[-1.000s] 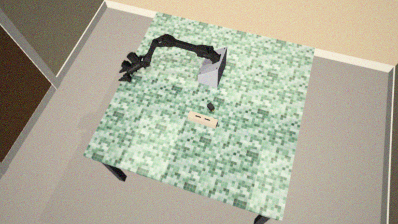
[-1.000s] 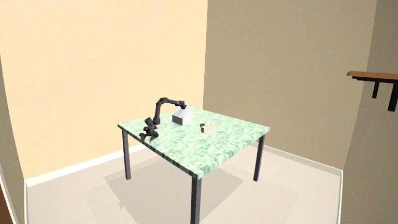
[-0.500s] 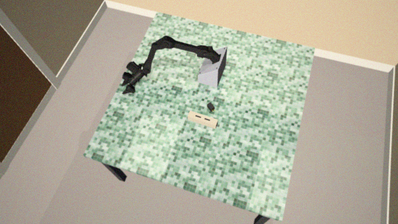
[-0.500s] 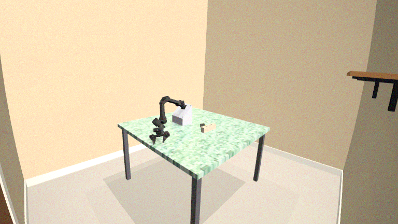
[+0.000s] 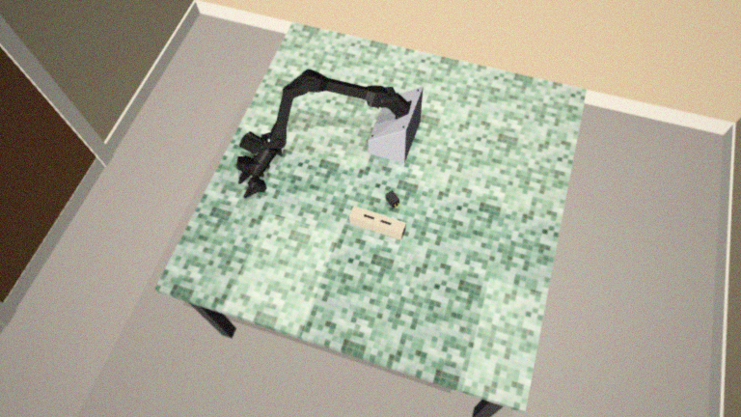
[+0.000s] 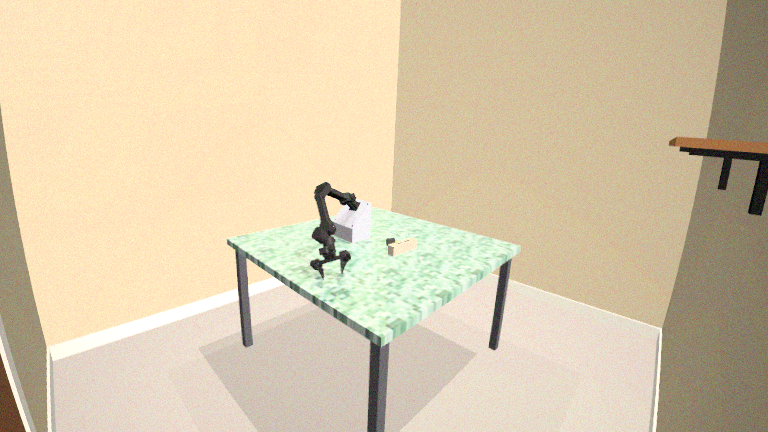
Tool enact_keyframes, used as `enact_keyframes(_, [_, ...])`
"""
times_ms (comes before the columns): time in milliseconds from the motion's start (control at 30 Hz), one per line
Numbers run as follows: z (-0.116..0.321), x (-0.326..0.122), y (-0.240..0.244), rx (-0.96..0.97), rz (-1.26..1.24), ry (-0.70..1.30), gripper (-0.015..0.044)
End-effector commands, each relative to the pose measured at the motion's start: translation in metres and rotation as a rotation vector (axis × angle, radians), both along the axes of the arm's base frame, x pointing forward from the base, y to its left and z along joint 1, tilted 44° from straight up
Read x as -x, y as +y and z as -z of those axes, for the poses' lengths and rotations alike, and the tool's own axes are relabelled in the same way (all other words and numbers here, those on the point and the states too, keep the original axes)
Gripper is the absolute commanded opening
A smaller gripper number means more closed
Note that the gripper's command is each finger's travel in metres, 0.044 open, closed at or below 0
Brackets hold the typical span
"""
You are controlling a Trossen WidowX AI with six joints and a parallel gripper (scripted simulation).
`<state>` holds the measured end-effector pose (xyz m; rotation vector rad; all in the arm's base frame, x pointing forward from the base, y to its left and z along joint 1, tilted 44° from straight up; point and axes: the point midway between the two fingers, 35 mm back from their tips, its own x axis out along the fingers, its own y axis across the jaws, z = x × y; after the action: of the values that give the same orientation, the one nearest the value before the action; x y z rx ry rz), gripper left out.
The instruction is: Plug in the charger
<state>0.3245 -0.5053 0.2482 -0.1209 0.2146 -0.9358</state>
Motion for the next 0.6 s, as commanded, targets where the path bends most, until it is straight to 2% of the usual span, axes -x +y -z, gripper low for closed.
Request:
enact_keyframes(0, [0.018,-0.016,0.016,-0.034,-0.018,0.056,0.0440])
enact_keyframes(567, [0.097,-0.081,0.102,-0.168,-0.137,0.293,0.0440])
